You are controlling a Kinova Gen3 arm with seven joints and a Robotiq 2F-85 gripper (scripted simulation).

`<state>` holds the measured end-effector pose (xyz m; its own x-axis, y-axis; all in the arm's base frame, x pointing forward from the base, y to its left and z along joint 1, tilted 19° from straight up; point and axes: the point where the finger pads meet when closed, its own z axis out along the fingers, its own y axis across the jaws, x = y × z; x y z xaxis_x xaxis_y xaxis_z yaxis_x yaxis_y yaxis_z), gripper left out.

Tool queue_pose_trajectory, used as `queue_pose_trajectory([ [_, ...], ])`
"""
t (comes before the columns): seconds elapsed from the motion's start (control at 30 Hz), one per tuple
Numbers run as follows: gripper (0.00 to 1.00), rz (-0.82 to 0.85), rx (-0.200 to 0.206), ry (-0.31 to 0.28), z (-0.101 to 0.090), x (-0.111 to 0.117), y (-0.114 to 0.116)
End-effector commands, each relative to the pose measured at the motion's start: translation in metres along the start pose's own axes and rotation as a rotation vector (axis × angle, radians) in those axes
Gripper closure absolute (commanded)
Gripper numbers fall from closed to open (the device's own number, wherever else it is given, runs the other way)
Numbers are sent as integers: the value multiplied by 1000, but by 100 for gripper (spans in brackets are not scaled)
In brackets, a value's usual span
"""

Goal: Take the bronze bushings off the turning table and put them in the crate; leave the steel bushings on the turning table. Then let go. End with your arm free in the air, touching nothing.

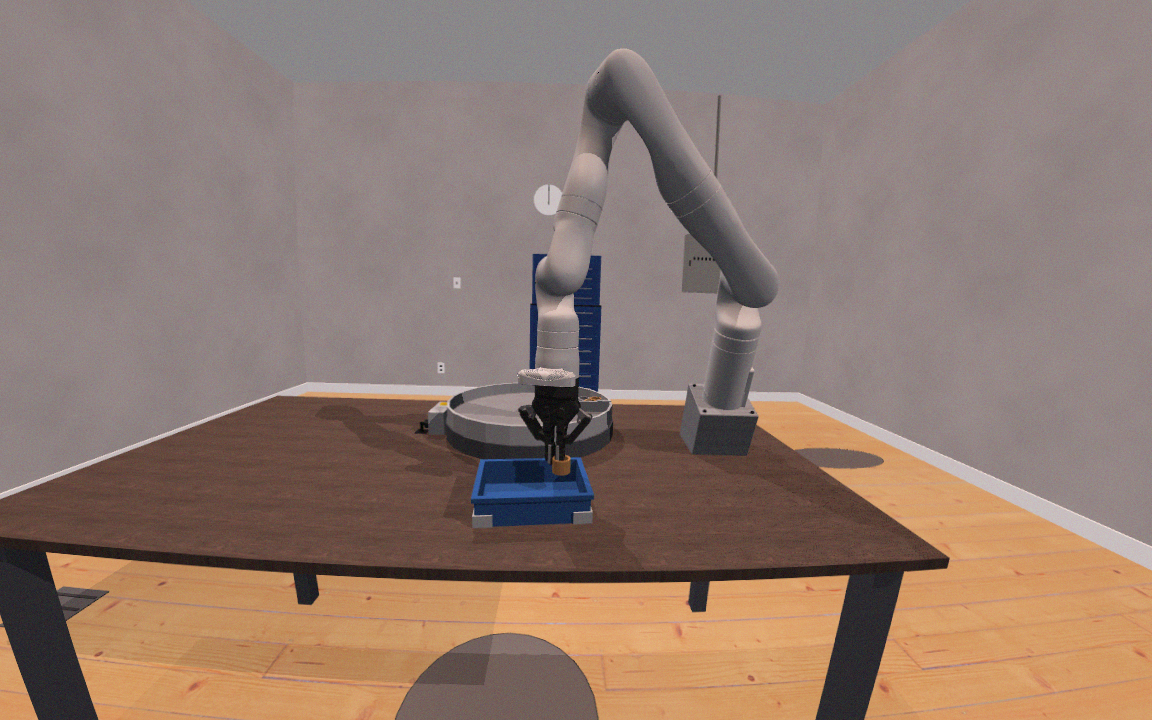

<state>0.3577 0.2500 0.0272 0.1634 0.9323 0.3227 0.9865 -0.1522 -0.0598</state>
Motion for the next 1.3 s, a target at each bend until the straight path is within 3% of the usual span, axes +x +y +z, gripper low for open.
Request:
queue_pose_trajectory([
  [0.0, 100, -1, 2, 0, 1, 0, -1],
  [1.27, 100, -1, 2, 0, 18, 0, -1],
])
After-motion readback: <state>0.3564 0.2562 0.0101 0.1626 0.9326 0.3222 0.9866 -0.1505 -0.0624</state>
